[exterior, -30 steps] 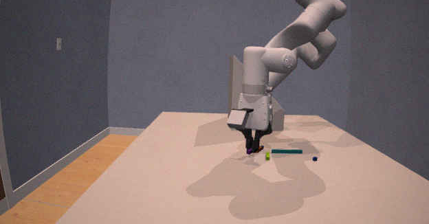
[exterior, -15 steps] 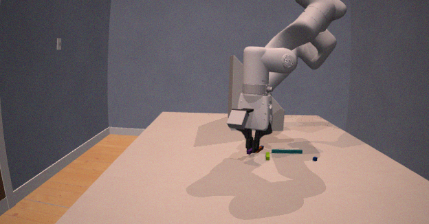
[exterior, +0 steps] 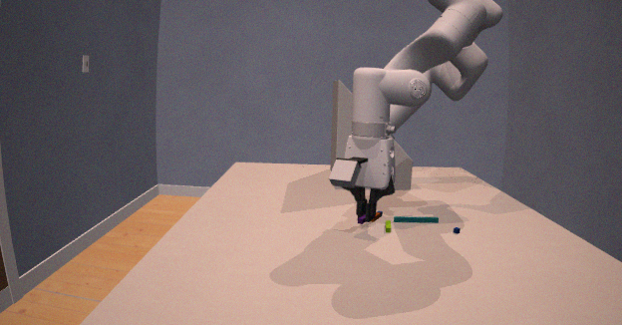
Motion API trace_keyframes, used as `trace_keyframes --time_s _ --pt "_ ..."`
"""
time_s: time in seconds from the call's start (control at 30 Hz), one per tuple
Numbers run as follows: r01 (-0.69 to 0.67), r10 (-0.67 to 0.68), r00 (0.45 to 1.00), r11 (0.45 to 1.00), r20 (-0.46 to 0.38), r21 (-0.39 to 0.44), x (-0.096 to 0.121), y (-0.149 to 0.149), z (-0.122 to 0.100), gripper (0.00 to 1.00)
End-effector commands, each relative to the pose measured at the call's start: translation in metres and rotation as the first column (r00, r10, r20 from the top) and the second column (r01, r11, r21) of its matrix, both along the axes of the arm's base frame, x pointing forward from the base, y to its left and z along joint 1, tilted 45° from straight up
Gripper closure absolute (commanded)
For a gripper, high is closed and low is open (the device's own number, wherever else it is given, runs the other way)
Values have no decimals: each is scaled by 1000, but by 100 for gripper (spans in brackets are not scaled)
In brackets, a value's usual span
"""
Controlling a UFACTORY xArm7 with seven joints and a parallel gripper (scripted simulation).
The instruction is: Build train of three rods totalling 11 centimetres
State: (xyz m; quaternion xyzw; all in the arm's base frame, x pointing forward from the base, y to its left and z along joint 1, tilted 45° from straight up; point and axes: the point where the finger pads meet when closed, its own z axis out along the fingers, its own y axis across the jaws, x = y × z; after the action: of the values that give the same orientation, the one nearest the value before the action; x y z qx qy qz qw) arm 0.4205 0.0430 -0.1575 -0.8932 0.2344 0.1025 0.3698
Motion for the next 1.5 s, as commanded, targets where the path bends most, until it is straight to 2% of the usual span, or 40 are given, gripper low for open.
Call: trace_keyframes --time_s 0.0,1.47 --pt "3 -3 1000 1000 3 -3 2 -2 1 96" --pt "3 -3 1000 1000 3 -3 3 3 -4 96"
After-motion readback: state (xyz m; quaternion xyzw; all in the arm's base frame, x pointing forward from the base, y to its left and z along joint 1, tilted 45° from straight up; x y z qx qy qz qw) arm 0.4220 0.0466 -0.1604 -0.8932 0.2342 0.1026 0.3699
